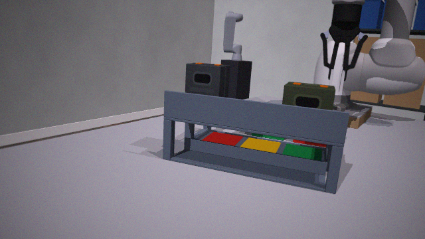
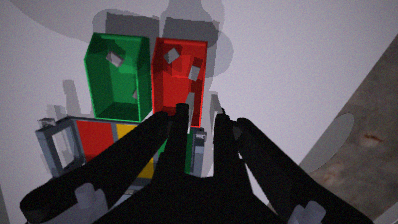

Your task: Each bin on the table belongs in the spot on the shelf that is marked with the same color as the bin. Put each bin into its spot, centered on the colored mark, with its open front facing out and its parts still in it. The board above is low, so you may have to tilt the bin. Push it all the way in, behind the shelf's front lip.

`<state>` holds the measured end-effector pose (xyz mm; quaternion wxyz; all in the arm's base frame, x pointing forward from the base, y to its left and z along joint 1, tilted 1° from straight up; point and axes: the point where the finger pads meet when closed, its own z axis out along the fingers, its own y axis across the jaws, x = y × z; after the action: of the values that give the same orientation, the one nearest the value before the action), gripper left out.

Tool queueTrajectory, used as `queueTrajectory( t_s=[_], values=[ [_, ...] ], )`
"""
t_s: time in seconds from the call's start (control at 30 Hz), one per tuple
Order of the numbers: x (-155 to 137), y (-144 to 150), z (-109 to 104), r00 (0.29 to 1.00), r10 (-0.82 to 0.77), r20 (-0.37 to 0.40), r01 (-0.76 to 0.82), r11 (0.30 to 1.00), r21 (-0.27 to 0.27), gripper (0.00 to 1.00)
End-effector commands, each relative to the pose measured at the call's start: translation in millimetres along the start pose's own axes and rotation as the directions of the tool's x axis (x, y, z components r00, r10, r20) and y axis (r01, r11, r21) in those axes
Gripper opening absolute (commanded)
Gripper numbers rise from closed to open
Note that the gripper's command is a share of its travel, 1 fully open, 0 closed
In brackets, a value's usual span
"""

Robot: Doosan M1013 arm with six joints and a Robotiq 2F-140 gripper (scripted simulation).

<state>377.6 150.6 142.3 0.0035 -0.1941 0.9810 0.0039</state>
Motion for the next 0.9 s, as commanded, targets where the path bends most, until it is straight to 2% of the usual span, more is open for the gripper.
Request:
queueTrajectory(
  t_s=[0.0, 0.87],
  values=[
    [0.0, 0.0, 0.0, 1.000, 0.000, 0.000, 0.000, 1.000, 0.000, 0.24],
    [-0.1, 0.0, 4.3, 1.000, 0.000, 0.000, 0.000, 1.000, 0.000, 0.24]
  ],
)
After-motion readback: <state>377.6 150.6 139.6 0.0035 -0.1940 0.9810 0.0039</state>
